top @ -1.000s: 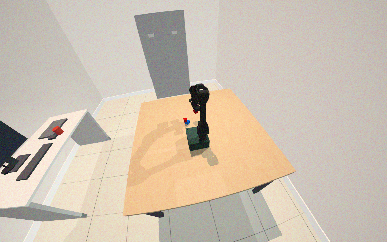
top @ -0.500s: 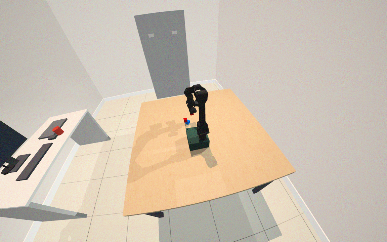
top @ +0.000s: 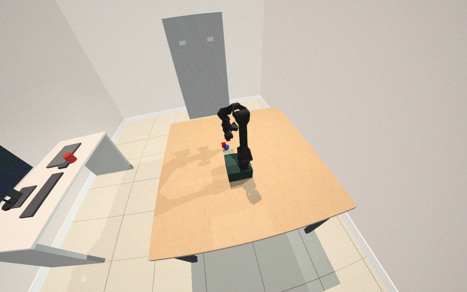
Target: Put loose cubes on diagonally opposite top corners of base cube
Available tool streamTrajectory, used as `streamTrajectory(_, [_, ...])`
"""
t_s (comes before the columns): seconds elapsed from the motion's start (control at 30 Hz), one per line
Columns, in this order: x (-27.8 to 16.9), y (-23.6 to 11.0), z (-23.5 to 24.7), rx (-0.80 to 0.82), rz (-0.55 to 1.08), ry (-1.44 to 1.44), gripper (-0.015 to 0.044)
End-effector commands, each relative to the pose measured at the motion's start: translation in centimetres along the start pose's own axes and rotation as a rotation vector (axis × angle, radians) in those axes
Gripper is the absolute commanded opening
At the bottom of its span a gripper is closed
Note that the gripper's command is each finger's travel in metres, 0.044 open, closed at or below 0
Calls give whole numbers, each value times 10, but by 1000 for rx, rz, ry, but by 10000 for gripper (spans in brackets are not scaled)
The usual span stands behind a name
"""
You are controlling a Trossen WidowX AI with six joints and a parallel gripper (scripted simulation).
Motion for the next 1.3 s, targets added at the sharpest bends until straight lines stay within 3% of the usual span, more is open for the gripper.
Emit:
streamTrajectory(0.0, [-2, 10, -2, -4, 1, 3, 105])
streamTrajectory(0.97, [-2, 56, -2, -5, 3, 7, 105])
streamTrajectory(1.27, [-2, 56, -2, -5, 3, 7, 105])
Point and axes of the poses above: the point midway between the two fingers, 35 mm back from their tips, its own y axis out along the fingers, its own z axis across the jaws, x = y × z, the point moved 8 cm from there along -y, back along the fingers, and after that the axes turned 3 degrees about y, right-handed, at the moved point
